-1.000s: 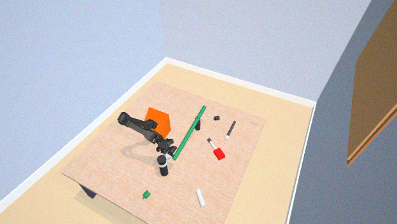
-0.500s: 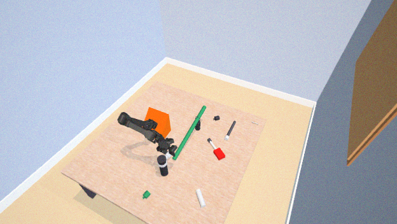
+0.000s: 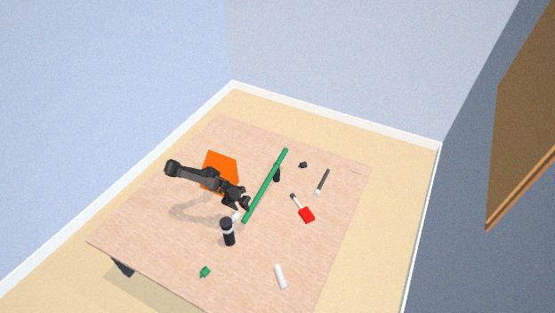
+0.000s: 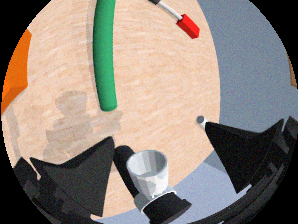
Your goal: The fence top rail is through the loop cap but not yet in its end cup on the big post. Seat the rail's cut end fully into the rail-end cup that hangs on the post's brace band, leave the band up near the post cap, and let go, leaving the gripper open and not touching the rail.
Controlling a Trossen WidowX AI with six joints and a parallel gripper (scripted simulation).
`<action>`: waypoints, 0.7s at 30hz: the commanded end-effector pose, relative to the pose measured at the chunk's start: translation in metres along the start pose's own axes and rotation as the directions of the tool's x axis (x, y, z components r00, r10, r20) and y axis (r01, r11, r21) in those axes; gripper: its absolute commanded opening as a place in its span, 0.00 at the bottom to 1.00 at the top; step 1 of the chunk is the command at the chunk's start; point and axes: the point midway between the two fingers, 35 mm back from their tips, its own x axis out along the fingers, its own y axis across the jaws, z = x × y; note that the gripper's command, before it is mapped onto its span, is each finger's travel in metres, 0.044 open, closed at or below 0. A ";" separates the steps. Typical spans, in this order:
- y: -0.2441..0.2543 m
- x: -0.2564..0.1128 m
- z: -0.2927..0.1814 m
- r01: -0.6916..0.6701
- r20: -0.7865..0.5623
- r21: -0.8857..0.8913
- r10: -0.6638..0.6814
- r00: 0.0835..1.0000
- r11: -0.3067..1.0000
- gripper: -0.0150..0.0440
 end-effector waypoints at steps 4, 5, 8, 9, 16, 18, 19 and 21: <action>-0.003 -0.004 0.007 -0.003 0.006 0.042 0.002 1.000 0.999 1.00; -0.004 -0.006 0.012 -0.009 0.011 0.097 0.008 1.000 0.995 1.00; -0.010 -0.013 0.028 -0.033 0.026 0.291 0.026 0.999 0.956 1.00; -0.012 -0.016 0.034 -0.040 0.029 0.353 0.032 0.999 0.935 1.00; -0.022 -0.038 0.070 -0.061 0.032 0.724 0.055 0.998 0.687 1.00; -0.024 -0.045 0.080 -0.055 0.027 0.806 0.055 0.998 0.590 1.00; -0.025 -0.049 0.085 -0.051 0.024 0.823 0.054 0.998 0.566 1.00; -0.027 -0.053 0.090 -0.044 0.020 0.852 0.053 0.998 0.521 1.00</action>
